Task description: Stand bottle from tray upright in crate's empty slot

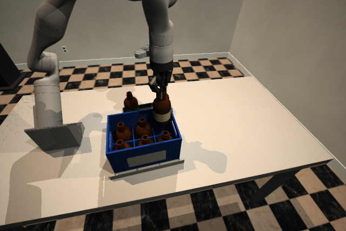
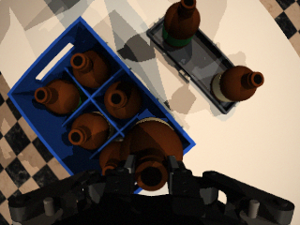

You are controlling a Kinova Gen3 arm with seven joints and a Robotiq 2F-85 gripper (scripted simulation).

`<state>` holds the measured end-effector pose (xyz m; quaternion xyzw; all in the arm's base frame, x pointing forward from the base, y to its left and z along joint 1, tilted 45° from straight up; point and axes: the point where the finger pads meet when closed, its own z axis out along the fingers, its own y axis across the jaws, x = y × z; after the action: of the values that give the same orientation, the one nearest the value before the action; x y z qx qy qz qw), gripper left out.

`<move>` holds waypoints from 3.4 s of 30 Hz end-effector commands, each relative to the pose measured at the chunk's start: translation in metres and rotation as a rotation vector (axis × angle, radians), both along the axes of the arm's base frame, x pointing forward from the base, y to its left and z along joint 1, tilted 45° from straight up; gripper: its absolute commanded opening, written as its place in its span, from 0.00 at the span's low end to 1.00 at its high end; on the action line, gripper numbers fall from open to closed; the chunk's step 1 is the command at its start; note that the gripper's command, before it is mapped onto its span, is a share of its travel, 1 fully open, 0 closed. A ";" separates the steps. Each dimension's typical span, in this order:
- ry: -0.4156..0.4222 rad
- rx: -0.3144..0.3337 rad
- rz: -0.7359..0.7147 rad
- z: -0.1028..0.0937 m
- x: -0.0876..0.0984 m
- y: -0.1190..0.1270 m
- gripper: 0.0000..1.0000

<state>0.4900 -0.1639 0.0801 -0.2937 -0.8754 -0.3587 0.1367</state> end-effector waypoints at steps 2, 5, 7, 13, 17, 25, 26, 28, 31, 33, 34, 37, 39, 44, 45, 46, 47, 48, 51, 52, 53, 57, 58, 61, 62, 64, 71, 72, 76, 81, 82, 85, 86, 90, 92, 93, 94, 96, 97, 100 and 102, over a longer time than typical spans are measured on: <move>-0.001 -0.001 -0.001 0.000 0.000 0.000 0.00; -0.001 -0.001 -0.001 0.000 0.000 0.000 0.00; -0.001 -0.001 -0.001 0.000 0.000 0.000 0.00; -0.001 -0.001 -0.001 0.000 0.000 0.000 0.00; -0.001 -0.001 -0.001 0.000 0.000 0.000 0.00; -0.001 -0.001 -0.001 0.000 0.000 0.000 0.00; -0.001 -0.001 -0.001 0.000 0.000 0.000 0.00; -0.001 -0.001 -0.001 0.000 0.000 0.000 0.00; -0.001 -0.001 -0.001 0.000 0.000 0.000 0.00; -0.001 -0.001 -0.001 0.000 0.000 0.000 0.00; -0.001 -0.001 -0.001 0.000 0.000 0.000 0.00; -0.001 -0.001 -0.001 0.000 0.000 0.000 0.00; -0.001 -0.001 -0.001 0.000 0.000 0.000 0.00; -0.001 -0.001 -0.001 0.000 0.000 0.000 0.00; -0.001 -0.001 -0.001 0.000 0.000 0.000 0.00; -0.001 -0.001 -0.001 0.000 0.000 0.000 0.00; -0.001 -0.001 -0.001 0.000 0.000 0.000 0.00; -0.001 -0.001 -0.001 0.000 0.000 0.000 0.00; -0.001 -0.001 -0.001 -0.001 0.000 0.000 0.00; -0.001 -0.001 -0.001 -0.001 0.000 0.001 0.00; -0.001 -0.001 -0.001 -0.001 0.000 0.001 0.00; -0.001 -0.001 -0.001 -0.002 0.000 0.002 0.00; -0.001 -0.001 -0.001 -0.003 0.000 0.003 0.00; -0.001 -0.001 -0.001 -0.005 0.000 0.004 0.00; -0.001 -0.001 -0.001 -0.005 0.000 0.005 0.00; -0.001 -0.001 -0.001 -0.006 0.000 0.006 0.00; -0.001 -0.001 -0.001 -0.011 0.000 0.010 0.00; -0.001 -0.001 -0.001 -0.011 0.000 0.011 0.00; -0.001 -0.001 -0.001 -0.015 -0.001 0.015 0.00; -0.001 -0.001 -0.001 -0.018 -0.001 0.018 0.00; -0.001 -0.001 -0.001 -0.018 -0.001 0.018 0.00; -0.001 -0.001 -0.001 -0.021 -0.001 0.021 0.00; -0.001 -0.001 -0.001 -0.022 -0.001 0.021 0.00; -0.001 -0.001 -0.001 -0.024 -0.001 0.024 0.00; -0.001 -0.001 -0.001 -0.025 -0.001 0.025 0.00; -0.001 -0.001 -0.001 -0.026 -0.001 0.026 0.00; -0.001 -0.001 -0.001 -0.026 -0.001 0.026 0.00; -0.001 -0.001 -0.001 -0.027 -0.001 0.027 0.00; -0.001 -0.001 -0.001 -0.027 -0.001 0.027 0.00; -0.001 -0.001 -0.001 -0.028 -0.001 0.027 0.00; -0.001 -0.001 -0.001 -0.028 -0.001 0.028 0.00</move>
<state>0.4889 -0.1356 0.0518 -0.2937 -0.8754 -0.3587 0.1367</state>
